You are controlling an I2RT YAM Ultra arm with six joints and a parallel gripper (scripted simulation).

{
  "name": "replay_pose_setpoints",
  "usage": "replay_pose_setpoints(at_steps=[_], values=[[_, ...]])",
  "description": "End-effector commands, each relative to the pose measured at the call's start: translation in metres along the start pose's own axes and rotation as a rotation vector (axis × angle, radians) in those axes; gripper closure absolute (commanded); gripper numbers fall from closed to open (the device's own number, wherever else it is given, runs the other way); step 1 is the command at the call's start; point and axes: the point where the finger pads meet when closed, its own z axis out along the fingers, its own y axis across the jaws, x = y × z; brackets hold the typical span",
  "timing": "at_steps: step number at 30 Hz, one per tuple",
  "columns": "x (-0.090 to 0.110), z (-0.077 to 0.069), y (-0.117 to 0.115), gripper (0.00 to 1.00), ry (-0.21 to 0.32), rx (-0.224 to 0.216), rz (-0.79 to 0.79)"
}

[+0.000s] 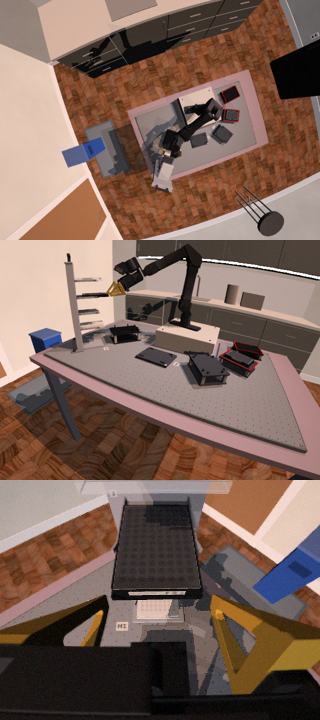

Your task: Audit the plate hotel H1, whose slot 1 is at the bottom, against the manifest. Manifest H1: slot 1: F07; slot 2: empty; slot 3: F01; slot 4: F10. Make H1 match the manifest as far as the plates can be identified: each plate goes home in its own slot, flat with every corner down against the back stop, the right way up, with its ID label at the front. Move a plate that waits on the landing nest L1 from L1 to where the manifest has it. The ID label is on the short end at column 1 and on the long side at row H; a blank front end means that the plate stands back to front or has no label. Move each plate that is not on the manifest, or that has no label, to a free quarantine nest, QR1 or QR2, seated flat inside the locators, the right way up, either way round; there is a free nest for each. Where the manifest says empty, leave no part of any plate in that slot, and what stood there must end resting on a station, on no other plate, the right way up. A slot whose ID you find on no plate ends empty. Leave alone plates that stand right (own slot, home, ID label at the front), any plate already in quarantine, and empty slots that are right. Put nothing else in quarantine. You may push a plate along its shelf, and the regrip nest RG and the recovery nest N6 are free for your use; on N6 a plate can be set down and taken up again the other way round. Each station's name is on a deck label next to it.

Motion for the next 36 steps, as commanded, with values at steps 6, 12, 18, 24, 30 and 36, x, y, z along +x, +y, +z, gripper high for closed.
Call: replay_pose_setpoints(at_steps=[6,12,18,24,30,36], values=[[0.002,-0.014,0.001,0.0,-0.004,-0.006,-0.005],[0.007,-0.022,0.001,0.0,-0.004,-0.006,-0.006],[0.01,-0.028,0.001,0.0,-0.003,-0.006,-0.006],[0.015,-0.037,0.001,0.0,-0.003,-0.006,-0.006],[0.019,-0.044,0.001,0.0,-0.003,-0.006,-0.006],[0.023,-0.052,0.001,0.0,-0.002,-0.006,-0.006]])
